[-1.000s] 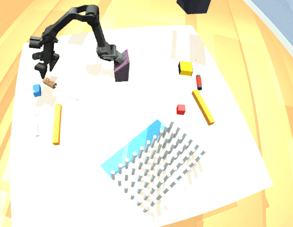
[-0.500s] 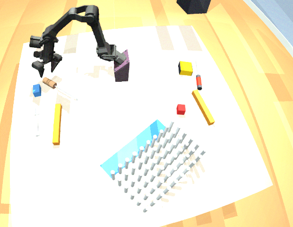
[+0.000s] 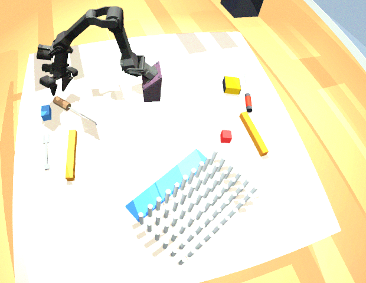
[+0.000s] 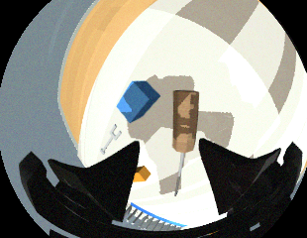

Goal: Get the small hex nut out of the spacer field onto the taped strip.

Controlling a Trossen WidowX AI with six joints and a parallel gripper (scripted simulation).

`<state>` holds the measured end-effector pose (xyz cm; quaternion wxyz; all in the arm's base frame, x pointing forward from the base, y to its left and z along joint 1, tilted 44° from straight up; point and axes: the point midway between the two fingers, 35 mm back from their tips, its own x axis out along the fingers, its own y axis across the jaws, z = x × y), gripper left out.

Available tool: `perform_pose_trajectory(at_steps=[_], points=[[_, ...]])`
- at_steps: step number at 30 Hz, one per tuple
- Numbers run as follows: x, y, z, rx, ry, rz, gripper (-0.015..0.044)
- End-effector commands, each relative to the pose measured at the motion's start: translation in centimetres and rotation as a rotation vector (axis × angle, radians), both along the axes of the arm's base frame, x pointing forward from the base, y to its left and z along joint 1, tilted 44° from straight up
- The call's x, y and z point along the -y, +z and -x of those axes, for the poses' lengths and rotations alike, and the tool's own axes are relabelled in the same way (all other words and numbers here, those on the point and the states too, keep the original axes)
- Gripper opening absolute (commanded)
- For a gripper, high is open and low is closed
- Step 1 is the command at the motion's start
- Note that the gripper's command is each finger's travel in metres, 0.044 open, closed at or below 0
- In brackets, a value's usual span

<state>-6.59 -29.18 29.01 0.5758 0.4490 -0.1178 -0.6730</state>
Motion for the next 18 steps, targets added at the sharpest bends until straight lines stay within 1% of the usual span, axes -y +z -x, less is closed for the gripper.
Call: perform_pose_trajectory(at_steps=[1,18], points=[[0.3,-0.3,0.1,0.006,0.000,-0.001,0.0280],[2.3,-2.2,0.7,0.006,0.000,-0.002,0.0280]])
